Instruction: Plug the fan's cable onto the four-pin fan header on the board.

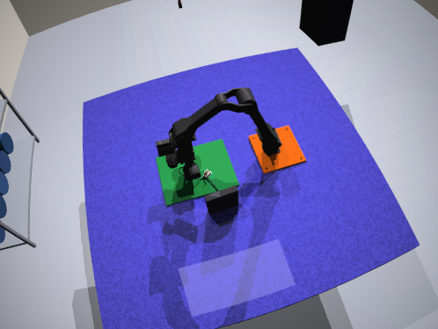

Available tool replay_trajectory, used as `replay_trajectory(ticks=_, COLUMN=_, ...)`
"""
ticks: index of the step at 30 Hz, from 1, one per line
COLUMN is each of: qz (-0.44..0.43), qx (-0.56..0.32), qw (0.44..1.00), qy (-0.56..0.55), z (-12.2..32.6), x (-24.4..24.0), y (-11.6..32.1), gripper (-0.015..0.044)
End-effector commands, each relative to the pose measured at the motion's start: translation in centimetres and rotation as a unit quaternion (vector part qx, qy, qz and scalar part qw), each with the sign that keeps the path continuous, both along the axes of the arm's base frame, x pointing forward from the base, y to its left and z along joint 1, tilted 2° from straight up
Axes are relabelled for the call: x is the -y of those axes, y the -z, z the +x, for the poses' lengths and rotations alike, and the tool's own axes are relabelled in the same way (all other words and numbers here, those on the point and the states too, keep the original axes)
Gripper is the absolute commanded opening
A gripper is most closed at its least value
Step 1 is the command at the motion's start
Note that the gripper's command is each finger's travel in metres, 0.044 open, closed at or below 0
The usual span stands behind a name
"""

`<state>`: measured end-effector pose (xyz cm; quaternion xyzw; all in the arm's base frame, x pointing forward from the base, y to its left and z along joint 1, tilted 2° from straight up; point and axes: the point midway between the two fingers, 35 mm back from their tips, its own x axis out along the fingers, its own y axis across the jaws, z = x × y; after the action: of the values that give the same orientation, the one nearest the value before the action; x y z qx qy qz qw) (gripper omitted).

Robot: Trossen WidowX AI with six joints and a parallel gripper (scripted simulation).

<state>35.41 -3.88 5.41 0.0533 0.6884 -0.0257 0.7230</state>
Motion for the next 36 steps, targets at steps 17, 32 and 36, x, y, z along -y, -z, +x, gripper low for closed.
replay_trajectory(ticks=17, qz=0.0, qx=0.0, qw=1.0, qy=0.0, z=0.0, x=0.0, y=0.0, gripper=0.0067)
replay_trajectory(ticks=32, qz=-0.003, qx=-0.002, qw=1.0, qy=-0.011, z=-0.3, x=-0.1, y=-4.9, gripper=0.0)
replay_trajectory(ticks=36, qz=-0.006, qx=0.0, qw=0.997, qy=-0.077, z=-1.5, x=-1.1, y=-4.9, gripper=0.0)
